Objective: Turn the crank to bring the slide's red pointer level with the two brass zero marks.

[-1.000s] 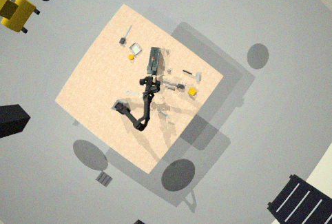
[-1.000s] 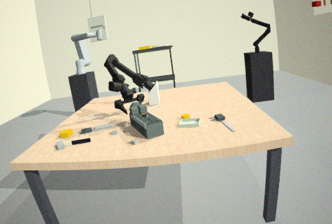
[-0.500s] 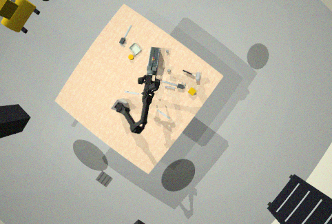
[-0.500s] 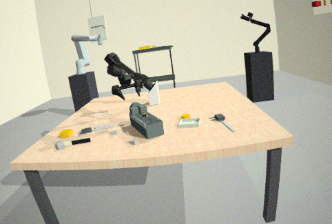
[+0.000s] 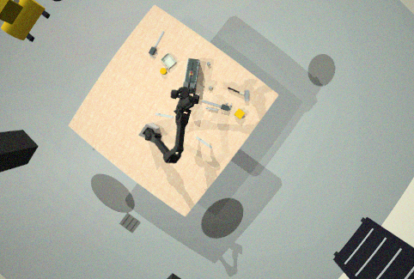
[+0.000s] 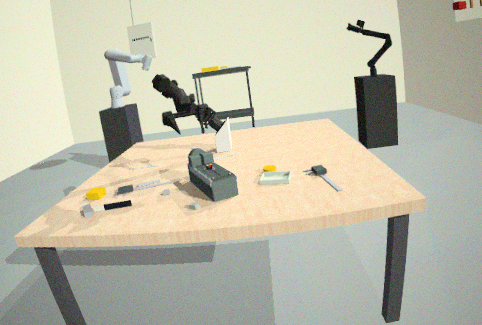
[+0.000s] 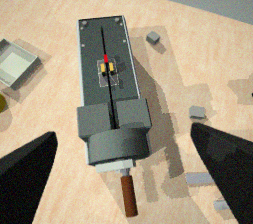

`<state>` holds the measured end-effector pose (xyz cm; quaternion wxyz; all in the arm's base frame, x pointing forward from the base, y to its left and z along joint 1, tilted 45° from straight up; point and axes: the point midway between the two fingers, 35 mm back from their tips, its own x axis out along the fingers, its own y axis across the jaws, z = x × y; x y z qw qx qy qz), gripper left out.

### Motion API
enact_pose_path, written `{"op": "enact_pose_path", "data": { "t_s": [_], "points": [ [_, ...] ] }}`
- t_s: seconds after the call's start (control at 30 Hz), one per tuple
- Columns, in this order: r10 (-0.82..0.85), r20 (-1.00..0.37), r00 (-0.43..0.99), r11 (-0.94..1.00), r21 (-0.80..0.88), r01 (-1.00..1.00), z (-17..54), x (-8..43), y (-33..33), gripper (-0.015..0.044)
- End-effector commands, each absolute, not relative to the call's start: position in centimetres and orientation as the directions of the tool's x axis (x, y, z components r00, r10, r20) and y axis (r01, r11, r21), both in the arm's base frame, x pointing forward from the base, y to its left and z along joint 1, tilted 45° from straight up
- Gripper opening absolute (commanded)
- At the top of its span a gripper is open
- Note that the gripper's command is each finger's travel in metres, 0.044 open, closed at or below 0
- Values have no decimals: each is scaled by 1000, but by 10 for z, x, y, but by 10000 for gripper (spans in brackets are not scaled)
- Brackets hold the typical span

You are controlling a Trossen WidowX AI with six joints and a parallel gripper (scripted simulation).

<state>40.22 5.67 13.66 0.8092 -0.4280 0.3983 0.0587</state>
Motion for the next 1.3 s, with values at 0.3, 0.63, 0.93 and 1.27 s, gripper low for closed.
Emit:
{"op": "enact_pose_path", "data": {
  "t_s": [0.3,0.63,0.93,1.27],
  "points": [
    [-348,-585,732,708,-676,-204,103,456,98,440],
    [-378,-544,749,730,-673,-120,70,472,97,440],
    [-379,-542,750,728,-675,-119,47,474,73,440],
    [-379,-542,750,728,-675,-119,47,474,73,440]
  ]
}}
